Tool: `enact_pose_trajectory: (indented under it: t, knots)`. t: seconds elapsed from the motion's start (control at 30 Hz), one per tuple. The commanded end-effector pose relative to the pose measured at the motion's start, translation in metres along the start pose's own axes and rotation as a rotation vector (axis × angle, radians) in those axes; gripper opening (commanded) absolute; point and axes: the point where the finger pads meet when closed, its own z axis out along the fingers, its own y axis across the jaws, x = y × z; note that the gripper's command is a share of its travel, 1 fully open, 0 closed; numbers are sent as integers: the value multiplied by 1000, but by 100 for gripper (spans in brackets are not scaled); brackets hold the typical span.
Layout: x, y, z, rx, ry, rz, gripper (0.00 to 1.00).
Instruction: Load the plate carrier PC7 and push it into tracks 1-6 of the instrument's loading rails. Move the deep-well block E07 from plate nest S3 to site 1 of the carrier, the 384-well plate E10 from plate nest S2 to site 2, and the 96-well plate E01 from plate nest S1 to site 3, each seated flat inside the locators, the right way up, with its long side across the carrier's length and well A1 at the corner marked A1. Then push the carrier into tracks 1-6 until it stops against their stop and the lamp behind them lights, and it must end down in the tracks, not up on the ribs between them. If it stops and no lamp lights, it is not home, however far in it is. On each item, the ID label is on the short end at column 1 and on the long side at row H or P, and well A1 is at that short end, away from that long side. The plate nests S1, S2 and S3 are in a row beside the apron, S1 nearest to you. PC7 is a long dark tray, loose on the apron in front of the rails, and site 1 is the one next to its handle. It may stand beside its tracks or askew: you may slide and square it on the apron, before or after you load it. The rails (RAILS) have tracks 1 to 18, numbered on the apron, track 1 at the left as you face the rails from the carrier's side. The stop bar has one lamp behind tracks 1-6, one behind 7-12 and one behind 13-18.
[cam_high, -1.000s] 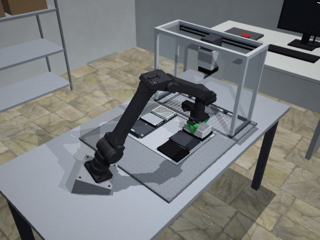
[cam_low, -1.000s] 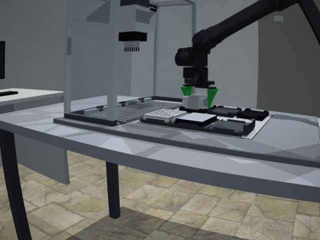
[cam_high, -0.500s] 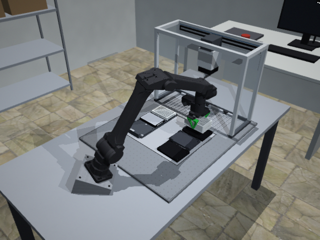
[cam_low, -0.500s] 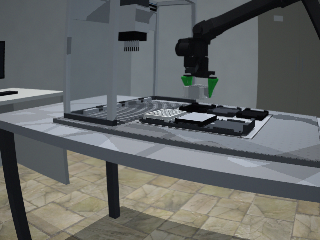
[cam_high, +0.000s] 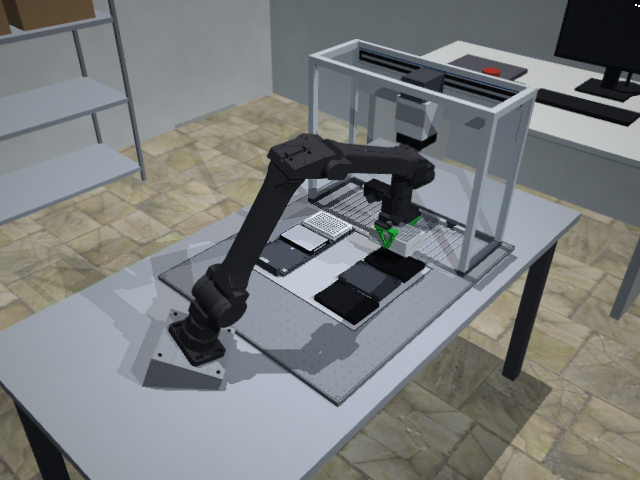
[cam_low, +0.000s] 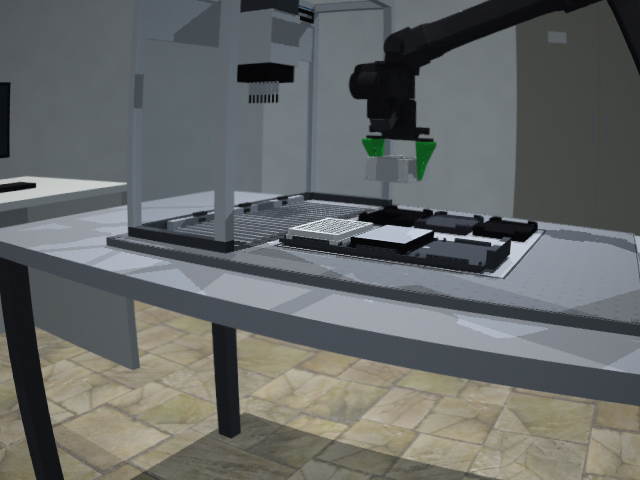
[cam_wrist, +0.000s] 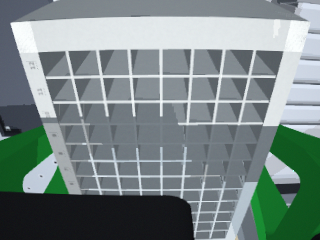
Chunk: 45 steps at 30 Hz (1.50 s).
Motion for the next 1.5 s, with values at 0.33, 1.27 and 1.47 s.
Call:
enact_pose_trajectory:
  t: [0.33, 1.27, 1.47]
  knots:
    - [-8, 0, -43, 52, 2, 17, 0]
    - [-84, 57, -38, 61, -4, 21, 0]
    - [-103, 72, -37, 60, -6, 22, 0]
